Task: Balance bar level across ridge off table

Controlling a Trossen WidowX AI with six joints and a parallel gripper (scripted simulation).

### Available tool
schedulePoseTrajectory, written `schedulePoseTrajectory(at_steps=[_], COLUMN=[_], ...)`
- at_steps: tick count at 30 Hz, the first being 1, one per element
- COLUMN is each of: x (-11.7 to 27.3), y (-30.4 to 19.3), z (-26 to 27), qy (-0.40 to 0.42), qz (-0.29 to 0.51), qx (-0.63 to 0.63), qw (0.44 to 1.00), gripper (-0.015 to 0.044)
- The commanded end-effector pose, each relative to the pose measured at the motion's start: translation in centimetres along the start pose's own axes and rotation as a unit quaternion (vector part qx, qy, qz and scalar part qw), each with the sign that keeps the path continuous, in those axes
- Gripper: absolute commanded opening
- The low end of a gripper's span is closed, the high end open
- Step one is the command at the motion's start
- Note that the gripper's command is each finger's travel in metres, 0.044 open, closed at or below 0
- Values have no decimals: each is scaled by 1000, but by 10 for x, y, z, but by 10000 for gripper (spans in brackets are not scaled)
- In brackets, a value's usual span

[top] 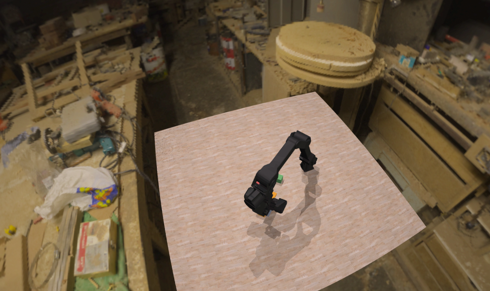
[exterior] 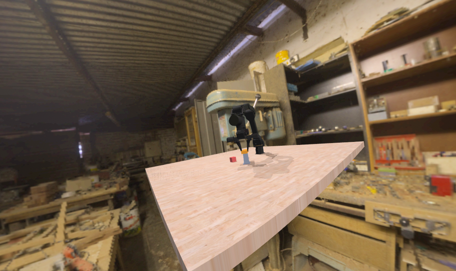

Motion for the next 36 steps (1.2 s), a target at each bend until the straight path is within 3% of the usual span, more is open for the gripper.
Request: schedulePoseTrajectory(at_steps=[1,36], x=[0,-3], y=[0,0], z=[0,0], qy=[-1,-1], qz=[0,0], qx=[-1,-1], qw=[1000,1000], gripper=[0,0])
Point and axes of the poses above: the point midway between the two fingers, 35 mm back from their tips, its own x axis back along the fingers, its own z axis across the jaws, y = z × x, the point moved 10 cm from there along x, back along the fingers, and after that the axes turned 15 degrees about x, right-handed, at the moved point
